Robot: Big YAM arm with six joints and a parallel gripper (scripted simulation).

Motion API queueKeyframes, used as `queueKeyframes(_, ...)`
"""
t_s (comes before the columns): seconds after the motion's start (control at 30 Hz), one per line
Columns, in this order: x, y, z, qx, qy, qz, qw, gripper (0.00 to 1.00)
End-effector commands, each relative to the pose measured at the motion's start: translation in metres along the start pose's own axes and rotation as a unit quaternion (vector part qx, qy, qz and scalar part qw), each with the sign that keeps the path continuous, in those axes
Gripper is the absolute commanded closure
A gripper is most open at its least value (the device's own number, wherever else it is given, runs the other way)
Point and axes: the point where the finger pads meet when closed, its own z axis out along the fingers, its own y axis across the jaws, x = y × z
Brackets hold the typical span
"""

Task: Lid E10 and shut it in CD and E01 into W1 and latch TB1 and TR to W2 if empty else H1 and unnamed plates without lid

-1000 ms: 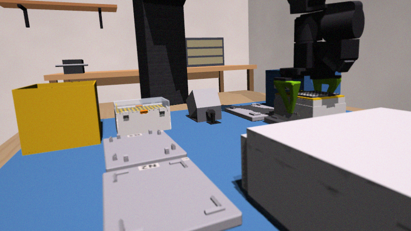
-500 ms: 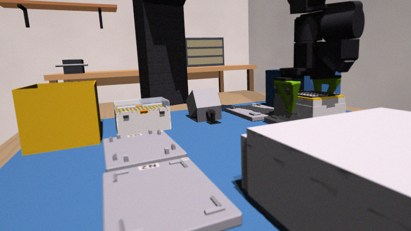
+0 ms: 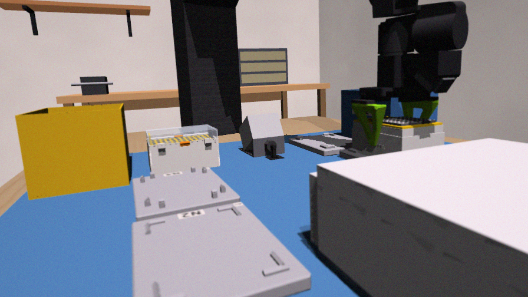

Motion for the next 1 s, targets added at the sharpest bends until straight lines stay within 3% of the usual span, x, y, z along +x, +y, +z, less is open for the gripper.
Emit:
queueKeyframes(0.0,-0.02,0.0036,-0.01,-0.007,-0.023,-0.001,1.0,1.0)
queueKeyframes(0.97,-0.0221,0.0043,-0.0127,-0.008,-0.025,-0.001,1.0,1.0)
